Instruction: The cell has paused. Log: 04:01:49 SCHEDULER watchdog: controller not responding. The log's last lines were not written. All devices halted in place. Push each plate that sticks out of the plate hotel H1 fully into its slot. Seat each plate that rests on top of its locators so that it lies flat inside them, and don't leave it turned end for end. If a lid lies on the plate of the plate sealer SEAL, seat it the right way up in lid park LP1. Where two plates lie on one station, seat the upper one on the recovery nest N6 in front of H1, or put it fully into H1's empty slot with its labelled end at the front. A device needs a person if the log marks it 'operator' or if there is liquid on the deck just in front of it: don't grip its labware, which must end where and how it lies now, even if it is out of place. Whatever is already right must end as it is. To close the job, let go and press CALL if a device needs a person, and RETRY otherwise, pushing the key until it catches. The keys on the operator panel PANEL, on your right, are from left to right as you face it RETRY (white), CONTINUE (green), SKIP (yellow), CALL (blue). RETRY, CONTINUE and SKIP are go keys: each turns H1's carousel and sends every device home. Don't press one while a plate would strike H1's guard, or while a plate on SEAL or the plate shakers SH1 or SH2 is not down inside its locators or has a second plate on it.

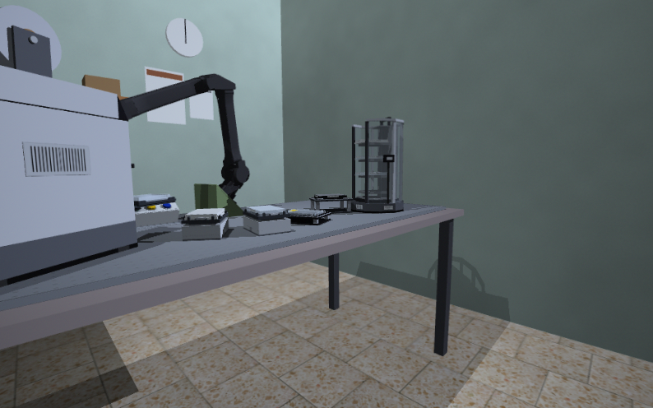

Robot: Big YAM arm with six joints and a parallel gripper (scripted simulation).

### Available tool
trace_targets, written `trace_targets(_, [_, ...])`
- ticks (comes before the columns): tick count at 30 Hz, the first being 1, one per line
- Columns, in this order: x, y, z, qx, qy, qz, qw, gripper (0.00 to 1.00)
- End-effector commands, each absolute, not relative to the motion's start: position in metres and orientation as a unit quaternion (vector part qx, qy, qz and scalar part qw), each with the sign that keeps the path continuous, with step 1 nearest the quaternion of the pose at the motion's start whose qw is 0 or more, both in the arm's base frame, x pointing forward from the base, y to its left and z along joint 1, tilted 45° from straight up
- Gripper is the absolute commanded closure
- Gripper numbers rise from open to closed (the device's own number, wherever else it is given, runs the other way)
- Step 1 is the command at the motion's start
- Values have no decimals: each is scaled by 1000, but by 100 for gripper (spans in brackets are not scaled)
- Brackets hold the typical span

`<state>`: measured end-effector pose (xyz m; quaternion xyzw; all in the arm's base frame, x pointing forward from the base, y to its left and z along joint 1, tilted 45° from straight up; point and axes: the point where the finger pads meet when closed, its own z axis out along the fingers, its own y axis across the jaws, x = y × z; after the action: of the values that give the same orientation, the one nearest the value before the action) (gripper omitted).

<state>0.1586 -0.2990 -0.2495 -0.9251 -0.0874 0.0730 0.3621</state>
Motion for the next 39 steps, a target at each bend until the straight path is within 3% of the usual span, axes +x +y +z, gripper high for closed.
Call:
trace_targets(1, [159,-283,-261,-921,-88,81,372,100])
trace_targets(39, [152,-263,-277,-919,-87,83,376,100])
